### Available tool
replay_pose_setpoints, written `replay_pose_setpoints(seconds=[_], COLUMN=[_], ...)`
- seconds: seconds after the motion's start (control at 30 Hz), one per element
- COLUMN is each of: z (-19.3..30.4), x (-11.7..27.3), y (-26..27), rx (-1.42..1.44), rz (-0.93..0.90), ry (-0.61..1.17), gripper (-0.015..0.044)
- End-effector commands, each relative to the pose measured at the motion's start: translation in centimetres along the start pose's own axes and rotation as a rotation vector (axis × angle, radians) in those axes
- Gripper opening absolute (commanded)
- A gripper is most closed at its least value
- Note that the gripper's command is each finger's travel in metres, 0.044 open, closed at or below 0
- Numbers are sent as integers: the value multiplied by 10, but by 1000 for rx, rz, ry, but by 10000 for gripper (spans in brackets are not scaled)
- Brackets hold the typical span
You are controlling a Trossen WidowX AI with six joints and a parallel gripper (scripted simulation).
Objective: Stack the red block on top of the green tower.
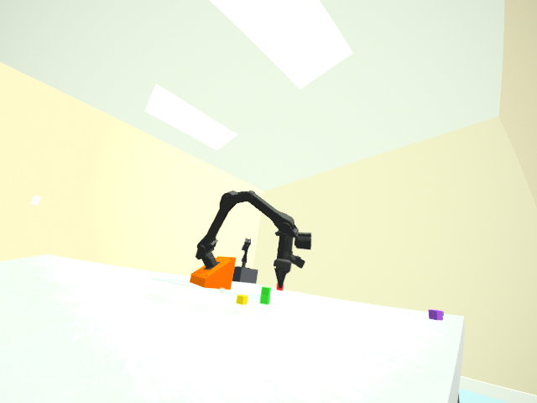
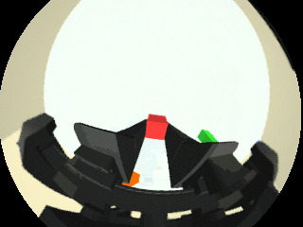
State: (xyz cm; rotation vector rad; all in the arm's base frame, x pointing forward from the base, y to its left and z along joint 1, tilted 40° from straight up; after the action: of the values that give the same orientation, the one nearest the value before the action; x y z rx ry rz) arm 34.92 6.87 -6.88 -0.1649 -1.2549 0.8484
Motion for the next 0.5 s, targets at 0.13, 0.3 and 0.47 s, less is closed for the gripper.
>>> replay_pose_setpoints(seconds=[0.13,0.3,0.47], z=[-2,-2,-2], x=[44,71,81], y=[-2,-2,-2], rx=[-12,-12,-12], rz=[-8,-9,-9], ry=[-9,-10,-10], gripper=[0,0,0])
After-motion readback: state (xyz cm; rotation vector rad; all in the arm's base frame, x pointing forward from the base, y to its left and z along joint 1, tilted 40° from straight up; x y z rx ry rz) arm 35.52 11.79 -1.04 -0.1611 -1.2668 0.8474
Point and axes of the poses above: the point midway between the two fingers, 35 mm back from their tips, its own x axis back along the fingers, its own y axis across the jaws, z = x × y, the point moved 2 cm from there along x, back along the fingers, and after that the axes turned 8 degrees about -x, right-handed, at the moved point
